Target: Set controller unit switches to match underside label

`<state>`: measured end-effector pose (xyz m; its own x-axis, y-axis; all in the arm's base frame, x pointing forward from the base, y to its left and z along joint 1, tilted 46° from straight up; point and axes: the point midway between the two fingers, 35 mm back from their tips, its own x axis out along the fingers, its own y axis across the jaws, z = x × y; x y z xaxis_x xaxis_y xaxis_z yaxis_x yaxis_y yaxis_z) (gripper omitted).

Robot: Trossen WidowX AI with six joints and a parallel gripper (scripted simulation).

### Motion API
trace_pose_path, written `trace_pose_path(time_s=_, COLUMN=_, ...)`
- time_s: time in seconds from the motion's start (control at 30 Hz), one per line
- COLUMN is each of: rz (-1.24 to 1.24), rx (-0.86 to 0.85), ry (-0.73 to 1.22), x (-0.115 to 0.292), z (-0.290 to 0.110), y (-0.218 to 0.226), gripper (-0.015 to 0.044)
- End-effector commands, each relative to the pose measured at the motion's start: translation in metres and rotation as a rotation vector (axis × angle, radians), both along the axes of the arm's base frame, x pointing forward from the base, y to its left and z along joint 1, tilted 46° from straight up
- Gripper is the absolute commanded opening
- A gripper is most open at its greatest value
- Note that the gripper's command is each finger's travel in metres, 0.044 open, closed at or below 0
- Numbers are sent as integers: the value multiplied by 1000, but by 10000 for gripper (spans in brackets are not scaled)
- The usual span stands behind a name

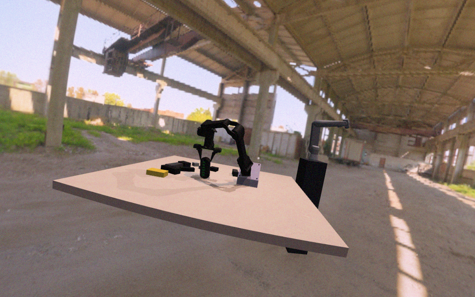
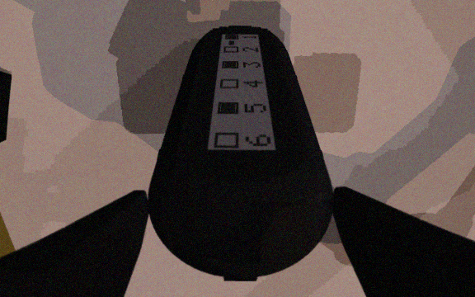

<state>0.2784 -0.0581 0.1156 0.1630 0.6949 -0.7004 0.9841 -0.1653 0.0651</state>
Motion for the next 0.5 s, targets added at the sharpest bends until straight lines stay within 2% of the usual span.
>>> trace_pose_path(time_s=0.0, rz=8, rx=-5, ry=8, x=-1, z=-6, y=-4, gripper=336)
trace_pose_path(time_s=0.47, rz=8, rx=-5, ry=8, x=-2, z=-14, y=-13, gripper=336)
